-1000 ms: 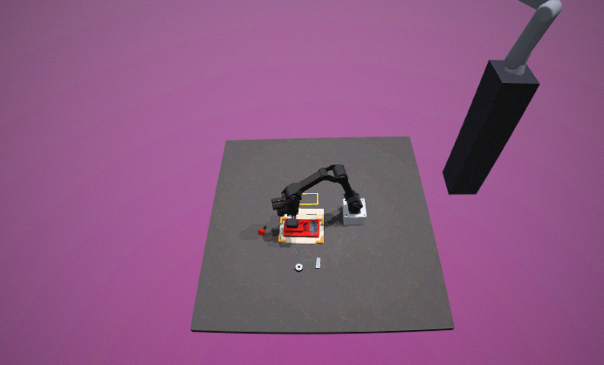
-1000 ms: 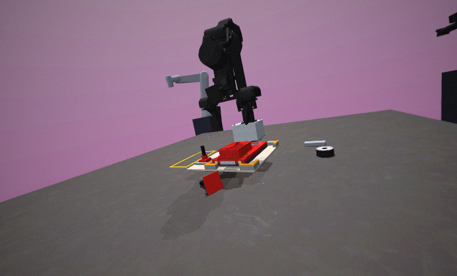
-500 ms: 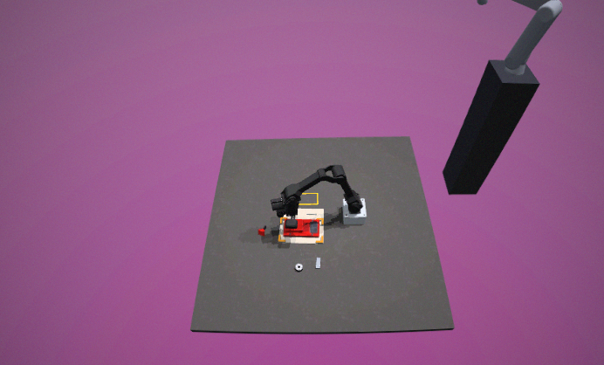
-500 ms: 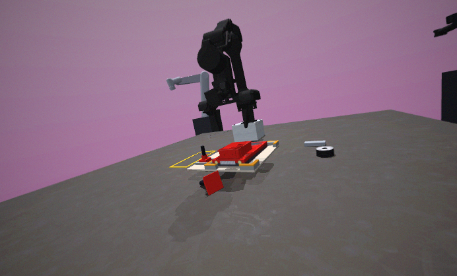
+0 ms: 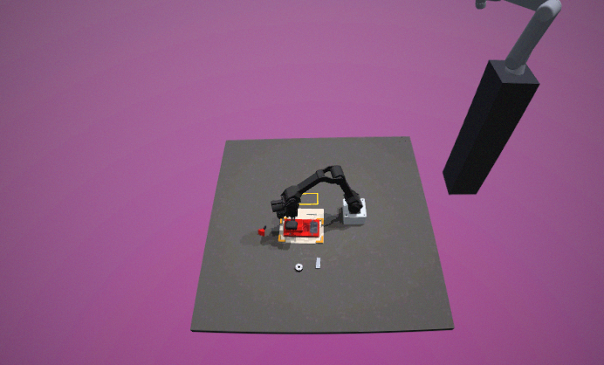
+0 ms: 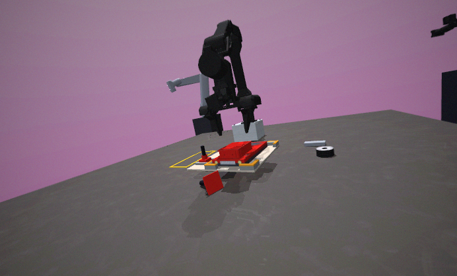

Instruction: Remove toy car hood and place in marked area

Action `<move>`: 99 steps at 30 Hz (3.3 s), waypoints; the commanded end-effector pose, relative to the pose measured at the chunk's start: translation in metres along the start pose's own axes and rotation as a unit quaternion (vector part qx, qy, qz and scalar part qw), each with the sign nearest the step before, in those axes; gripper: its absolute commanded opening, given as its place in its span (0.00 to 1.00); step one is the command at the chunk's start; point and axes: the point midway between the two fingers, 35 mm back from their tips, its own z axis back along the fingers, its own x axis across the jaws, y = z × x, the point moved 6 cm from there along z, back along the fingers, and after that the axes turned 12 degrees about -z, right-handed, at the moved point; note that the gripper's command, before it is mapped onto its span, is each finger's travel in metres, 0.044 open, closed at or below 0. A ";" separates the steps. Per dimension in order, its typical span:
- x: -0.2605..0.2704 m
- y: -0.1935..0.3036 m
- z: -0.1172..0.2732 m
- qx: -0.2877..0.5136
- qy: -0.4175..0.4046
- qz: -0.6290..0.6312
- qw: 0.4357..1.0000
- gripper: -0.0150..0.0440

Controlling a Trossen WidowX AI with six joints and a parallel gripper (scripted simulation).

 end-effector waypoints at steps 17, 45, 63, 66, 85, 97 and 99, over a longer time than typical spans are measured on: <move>-0.002 0.002 -0.025 0.009 0.003 0.003 1.000 1.00; -0.002 0.002 -0.036 0.009 0.003 0.003 1.000 1.00; -0.002 0.002 -0.045 0.009 0.003 0.003 1.000 1.00; -0.002 0.002 -0.047 0.009 0.003 0.003 1.000 1.00; -0.002 0.002 -0.054 0.009 0.003 0.003 1.000 1.00; -0.002 0.001 -0.051 0.005 0.002 0.002 1.000 0.77; -0.002 0.001 -0.051 0.005 0.002 0.002 1.000 0.74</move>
